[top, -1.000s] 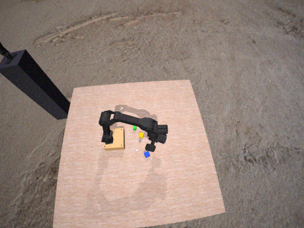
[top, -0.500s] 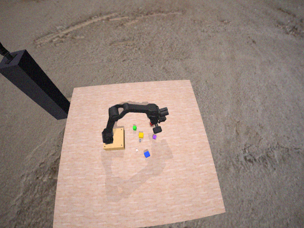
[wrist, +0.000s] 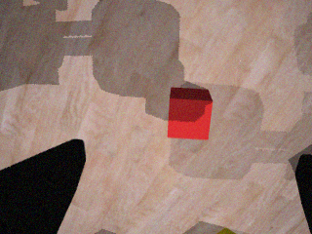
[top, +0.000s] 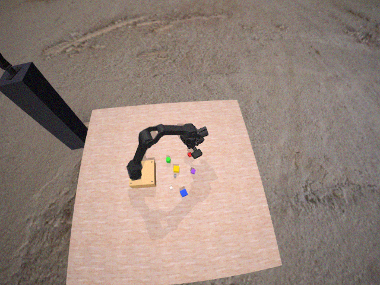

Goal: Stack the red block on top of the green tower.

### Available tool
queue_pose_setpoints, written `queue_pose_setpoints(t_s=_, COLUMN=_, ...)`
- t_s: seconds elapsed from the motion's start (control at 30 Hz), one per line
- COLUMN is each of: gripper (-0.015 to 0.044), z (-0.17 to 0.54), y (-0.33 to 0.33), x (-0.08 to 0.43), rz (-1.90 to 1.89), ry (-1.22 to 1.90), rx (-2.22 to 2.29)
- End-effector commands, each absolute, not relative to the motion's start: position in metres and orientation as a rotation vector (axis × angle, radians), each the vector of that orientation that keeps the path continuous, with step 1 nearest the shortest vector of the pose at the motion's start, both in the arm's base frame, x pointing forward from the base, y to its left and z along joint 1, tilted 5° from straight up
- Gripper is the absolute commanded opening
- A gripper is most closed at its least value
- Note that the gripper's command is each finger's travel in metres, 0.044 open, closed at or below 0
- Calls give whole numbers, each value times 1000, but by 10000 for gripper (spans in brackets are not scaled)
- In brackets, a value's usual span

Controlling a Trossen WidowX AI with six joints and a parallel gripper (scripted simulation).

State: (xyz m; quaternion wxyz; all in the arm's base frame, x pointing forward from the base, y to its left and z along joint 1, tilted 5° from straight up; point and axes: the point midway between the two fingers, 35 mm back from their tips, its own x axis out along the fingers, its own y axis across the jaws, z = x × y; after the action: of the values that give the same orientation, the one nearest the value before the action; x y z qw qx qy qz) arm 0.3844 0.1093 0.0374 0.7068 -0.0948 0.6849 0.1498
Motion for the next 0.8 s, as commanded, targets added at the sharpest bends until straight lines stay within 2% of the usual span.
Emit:
queue_pose_setpoints(t_s=0.0, gripper=440, z=8, y=111, x=379, rz=341, ry=1550, rx=-215)
queue_pose_setpoints(t_s=0.77, gripper=440, z=-22, y=113, x=380, rz=341, ry=1550, rx=-215)
